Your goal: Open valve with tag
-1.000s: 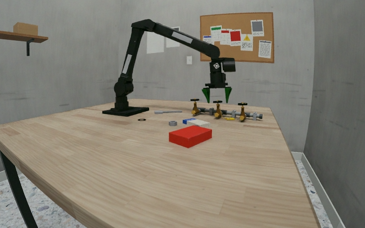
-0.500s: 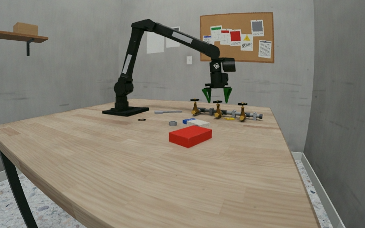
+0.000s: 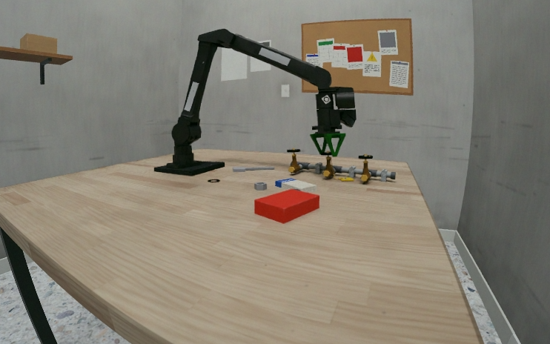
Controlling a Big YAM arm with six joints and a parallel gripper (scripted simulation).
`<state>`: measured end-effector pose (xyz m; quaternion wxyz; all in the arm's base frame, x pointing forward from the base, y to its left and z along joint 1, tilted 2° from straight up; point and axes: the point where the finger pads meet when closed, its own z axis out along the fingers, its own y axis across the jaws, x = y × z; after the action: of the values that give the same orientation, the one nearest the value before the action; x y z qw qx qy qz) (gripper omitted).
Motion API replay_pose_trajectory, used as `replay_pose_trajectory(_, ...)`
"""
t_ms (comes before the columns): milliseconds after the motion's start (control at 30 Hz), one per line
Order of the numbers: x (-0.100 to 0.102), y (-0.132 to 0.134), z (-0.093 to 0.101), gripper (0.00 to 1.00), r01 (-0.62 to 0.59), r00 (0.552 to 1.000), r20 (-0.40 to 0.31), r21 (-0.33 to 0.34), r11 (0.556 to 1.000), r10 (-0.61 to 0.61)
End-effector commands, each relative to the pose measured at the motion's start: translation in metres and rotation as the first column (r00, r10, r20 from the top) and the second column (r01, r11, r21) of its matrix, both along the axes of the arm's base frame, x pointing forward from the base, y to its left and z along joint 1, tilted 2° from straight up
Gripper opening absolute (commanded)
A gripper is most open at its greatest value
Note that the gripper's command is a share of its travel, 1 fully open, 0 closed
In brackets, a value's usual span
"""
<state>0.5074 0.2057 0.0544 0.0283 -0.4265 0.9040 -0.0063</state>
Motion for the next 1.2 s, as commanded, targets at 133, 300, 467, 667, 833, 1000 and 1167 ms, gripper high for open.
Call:
replay_pose_trajectory(133, 0.005, 0.000, -0.001, 1.00, 0.523, 0.852, 0.002, 0.042, 0.851, -0.523)
replay_pose_trajectory(300, 0.005, 0.000, -0.001, 1.00, 0.740, 0.672, -0.016, 0.057, 0.671, -0.740)
replay_pose_trajectory(467, 0.004, 0.000, -0.001, 1.00, 0.898, 0.438, -0.038, 0.066, 0.435, -0.898)
replay_pose_trajectory(667, 0.003, -0.001, -0.001, 1.00, 0.973, 0.224, -0.056, 0.065, 0.220, -0.973)
replay_pose_trajectory(833, 0.015, 0.005, 0.011, 1.00, 0.987, -0.139, -0.096, 0.070, -0.146, -0.986)
replay_pose_trajectory(1000, 0.015, 0.005, 0.011, 1.00, 0.907, -0.409, -0.116, 0.059, -0.417, -0.905)
replay_pose_trajectory(1167, 0.015, 0.005, 0.011, 1.00, 0.824, -0.555, -0.126, 0.055, -0.565, -0.822)
